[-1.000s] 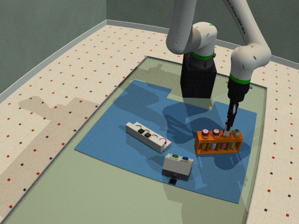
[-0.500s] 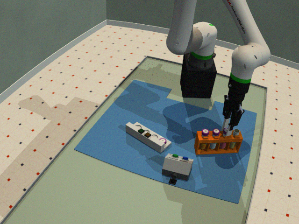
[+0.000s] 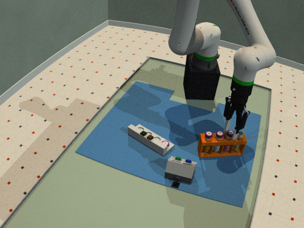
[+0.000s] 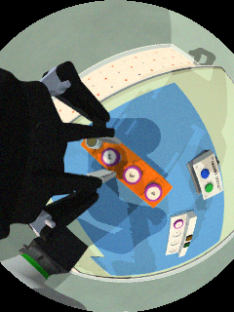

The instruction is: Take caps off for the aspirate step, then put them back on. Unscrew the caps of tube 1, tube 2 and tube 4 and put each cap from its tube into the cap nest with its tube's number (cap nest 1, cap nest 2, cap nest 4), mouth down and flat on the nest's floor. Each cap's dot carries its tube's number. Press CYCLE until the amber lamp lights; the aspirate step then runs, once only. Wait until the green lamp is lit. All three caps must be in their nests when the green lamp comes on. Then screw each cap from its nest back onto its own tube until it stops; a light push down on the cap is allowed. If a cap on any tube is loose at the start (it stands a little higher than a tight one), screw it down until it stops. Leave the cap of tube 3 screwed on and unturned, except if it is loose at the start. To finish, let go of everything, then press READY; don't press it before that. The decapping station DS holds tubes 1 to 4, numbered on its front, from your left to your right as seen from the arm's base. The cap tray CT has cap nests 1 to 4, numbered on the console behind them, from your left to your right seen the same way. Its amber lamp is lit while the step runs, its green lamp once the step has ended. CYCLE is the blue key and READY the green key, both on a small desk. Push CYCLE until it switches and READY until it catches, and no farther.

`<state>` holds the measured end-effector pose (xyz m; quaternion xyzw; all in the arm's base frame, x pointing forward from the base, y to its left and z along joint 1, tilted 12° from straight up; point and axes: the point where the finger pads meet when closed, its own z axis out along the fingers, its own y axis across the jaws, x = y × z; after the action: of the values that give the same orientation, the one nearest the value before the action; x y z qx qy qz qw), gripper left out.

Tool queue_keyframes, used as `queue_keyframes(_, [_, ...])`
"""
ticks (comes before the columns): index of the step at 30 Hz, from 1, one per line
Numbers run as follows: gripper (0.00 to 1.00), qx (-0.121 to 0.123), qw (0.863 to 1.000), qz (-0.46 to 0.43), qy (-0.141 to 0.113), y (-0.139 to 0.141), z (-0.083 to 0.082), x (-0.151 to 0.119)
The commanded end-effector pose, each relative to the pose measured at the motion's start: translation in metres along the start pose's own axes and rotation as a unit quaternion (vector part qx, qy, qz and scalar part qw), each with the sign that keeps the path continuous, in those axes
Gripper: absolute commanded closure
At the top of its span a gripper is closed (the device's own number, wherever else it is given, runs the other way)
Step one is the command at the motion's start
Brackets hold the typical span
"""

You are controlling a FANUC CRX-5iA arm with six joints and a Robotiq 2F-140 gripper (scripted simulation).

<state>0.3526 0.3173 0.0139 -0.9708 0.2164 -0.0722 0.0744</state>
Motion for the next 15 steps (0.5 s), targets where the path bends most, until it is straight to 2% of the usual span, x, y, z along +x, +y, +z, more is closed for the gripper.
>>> queue_keyframes(1, [0.65,0.0,1.0,0.0,0.0,-0.0002,-0.0001,0.0001])
queue_keyframes(4, [0.65,0.0,1.0,0.0,0.0,-0.0002,-0.0001,0.0001])
queue_keyframes(6, [0.65,0.0,0.997,0.083,0.0,-0.0002,-0.0002,0.0001])
queue_keyframes(8, [0.65,0.0,0.997,0.083,0.0,-0.0002,-0.0002,0.0001])
queue_keyframes(10, [0.65,0.0,0.986,0.166,0.0,-0.0002,-0.0002,0.0001])
queue_keyframes(13, [0.65,0.0,0.978,0.207,0.0,-0.0002,-0.0002,0.0001])
queue_keyframes(15, [0.65,0.0,0.96,0.279,-0.001,-0.0002,-0.0002,0.0001])
